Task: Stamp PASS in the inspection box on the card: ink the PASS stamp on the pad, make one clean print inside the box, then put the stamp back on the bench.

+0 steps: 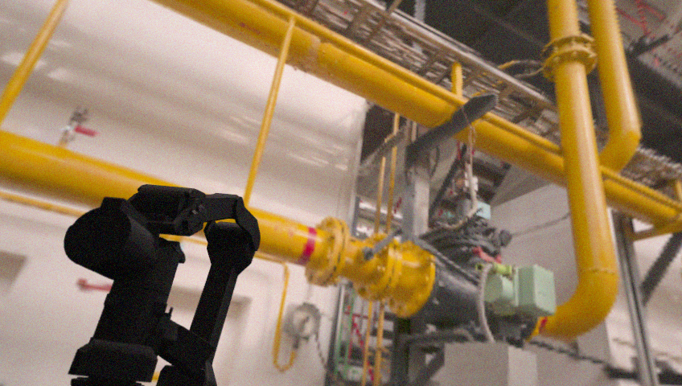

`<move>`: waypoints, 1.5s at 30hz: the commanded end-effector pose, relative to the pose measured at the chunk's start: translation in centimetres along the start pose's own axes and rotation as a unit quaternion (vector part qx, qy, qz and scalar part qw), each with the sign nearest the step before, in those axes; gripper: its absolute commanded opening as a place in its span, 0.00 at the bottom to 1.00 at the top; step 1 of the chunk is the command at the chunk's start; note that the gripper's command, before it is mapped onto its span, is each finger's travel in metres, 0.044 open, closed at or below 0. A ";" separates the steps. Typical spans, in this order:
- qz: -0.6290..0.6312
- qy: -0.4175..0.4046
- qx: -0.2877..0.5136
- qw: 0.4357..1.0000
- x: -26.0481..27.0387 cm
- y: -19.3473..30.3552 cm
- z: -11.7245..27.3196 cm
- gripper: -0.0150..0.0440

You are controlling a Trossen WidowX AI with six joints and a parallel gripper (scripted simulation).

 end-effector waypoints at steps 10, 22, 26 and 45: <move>0.001 0.000 -0.001 1.000 -0.1 0.1 -2.3 0.25; 0.001 0.000 -0.001 1.000 0.0 0.0 -4.2 0.25; 0.001 0.000 -0.001 1.000 0.1 -0.1 -4.9 0.25; 0.000 0.000 -0.001 1.000 -0.2 0.2 -3.1 0.71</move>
Point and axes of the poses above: the point midway between the two fingers, 35 mm back from their tips, its own z axis back along the fingers, its own x axis across the jaws, y = z × x, the point moved 6 cm from there along z, back along the fingers, and after that the axes turned 12 degrees about z, right-handed, at the moved point
